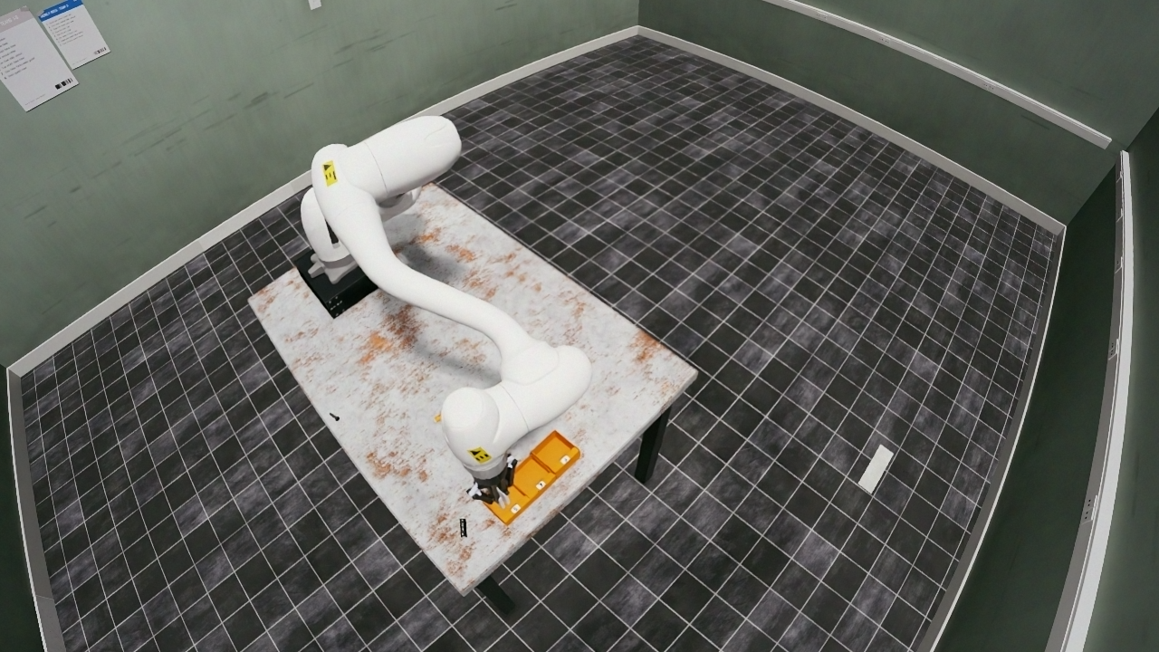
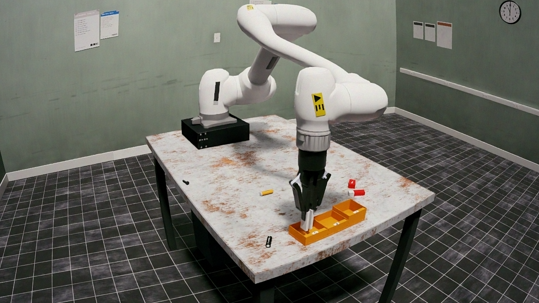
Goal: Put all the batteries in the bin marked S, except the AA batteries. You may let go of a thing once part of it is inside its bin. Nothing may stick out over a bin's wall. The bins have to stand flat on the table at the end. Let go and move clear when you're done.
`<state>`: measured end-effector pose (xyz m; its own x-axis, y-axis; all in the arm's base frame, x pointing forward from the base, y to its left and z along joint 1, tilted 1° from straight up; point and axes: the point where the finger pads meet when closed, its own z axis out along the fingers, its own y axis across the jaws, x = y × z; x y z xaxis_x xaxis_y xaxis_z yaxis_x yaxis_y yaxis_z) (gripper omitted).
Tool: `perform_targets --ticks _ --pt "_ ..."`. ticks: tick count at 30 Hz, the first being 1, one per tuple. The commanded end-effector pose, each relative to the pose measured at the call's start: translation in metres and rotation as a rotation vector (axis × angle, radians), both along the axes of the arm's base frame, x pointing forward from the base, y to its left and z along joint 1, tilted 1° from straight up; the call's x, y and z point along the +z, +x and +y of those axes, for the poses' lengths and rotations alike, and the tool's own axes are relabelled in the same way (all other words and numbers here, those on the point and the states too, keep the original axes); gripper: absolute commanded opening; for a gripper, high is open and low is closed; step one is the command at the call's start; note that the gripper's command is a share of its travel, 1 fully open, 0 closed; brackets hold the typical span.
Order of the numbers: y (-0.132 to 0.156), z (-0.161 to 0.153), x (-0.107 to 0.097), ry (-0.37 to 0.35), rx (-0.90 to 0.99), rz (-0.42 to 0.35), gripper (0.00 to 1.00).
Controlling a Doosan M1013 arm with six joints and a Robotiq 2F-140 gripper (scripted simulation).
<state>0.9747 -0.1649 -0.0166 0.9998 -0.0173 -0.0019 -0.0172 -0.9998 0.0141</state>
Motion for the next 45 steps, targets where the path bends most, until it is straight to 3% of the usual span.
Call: perform_targets --ticks 1,8,16,21,36,45 --pt "0.0 0.0 0.004 0.0 0.0 0.0 0.15" --pt "0.0 0.0 0.011 0.0 0.0 0.0 0.15" --pt "0.0 0.001 0.043 0.0 0.0 0.0 0.15" --pt "0.0 0.001 0.044 0.0 0.0 0.0 0.15" --pt "0.0 0.076 0.043 0.0 0.0 0.0 0.15" --pt "0.0 0.085 0.037 0.0 0.0 0.0 0.15"
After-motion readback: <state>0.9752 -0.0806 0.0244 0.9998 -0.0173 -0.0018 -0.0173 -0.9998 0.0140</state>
